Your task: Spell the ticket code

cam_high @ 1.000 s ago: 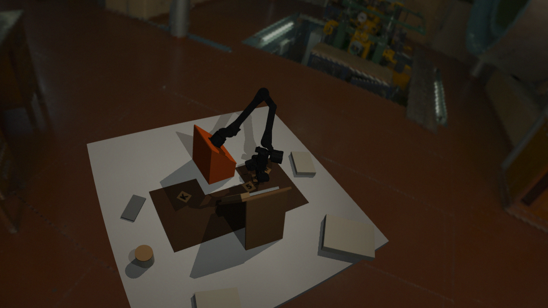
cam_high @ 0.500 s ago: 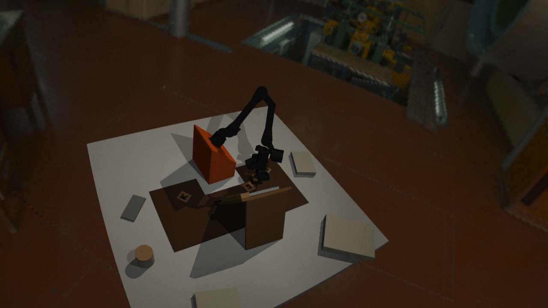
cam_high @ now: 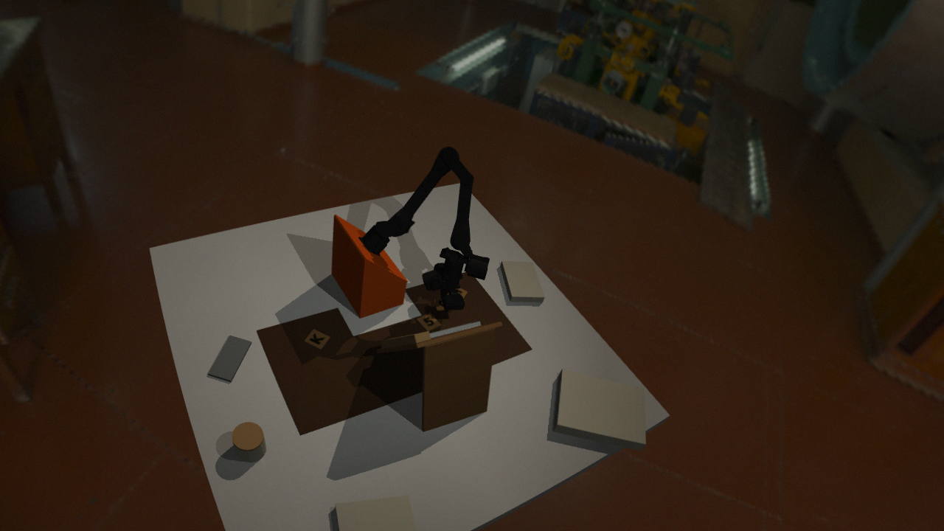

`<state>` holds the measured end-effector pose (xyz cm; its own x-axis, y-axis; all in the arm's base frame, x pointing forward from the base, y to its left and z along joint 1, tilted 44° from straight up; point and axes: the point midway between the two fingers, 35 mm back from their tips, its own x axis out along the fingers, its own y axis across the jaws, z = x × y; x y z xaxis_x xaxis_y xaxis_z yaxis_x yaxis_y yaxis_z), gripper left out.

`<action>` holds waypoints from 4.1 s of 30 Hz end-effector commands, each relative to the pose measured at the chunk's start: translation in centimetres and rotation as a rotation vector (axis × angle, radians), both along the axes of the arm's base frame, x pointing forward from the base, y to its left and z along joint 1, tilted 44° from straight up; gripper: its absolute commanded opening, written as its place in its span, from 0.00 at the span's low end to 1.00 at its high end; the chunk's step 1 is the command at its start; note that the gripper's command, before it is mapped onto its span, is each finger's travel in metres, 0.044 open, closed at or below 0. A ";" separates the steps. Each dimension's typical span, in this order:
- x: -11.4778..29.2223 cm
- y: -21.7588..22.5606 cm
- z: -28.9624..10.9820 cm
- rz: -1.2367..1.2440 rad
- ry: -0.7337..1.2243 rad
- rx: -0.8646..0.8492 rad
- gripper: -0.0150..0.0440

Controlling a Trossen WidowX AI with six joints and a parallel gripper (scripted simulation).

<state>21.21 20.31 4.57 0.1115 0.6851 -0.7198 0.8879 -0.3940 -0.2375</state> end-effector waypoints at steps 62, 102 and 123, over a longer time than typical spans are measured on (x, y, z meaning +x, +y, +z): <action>15.5 -6.7 9.6 0.660 -1.272 -0.839 0.25; 17.7 -9.2 11.8 0.815 -1.402 -1.125 0.25; 17.4 -9.8 11.0 0.816 -1.402 -1.125 0.25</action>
